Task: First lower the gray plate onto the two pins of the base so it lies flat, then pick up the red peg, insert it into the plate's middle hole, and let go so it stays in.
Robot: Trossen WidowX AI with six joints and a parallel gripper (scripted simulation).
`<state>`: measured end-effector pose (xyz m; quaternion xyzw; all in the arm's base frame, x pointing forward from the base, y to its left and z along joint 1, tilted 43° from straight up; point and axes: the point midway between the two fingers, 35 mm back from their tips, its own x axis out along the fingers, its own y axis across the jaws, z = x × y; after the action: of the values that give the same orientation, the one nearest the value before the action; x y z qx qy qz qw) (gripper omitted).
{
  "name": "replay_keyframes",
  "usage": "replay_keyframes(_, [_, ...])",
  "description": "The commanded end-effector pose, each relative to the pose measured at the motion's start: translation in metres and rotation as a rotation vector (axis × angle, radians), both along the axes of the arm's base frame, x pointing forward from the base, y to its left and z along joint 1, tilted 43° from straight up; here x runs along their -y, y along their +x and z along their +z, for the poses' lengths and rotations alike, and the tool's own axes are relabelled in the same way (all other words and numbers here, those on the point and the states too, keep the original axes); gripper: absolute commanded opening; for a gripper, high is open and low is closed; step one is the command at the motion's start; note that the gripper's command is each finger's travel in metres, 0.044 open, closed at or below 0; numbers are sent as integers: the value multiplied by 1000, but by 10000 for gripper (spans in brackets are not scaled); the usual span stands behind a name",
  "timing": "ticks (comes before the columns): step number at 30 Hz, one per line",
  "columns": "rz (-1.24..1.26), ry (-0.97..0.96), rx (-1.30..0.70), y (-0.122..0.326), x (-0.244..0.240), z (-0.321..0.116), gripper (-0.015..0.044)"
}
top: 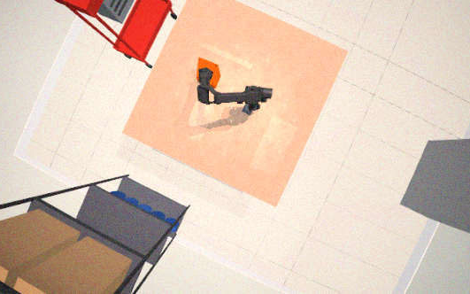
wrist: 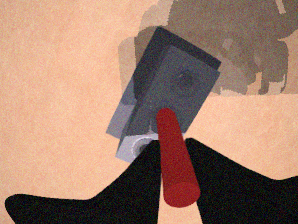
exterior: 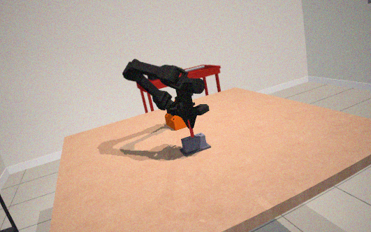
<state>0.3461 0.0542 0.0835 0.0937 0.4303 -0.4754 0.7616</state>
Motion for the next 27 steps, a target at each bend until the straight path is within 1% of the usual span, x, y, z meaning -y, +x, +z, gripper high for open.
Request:
replay_keyframes(1, [0,0,0,0,0,0,79])
replay_keyframes(4, [0,0,0,0,0,0,150])
replay_keyframes(27, [5,-11,-9,-4,-7,4,150])
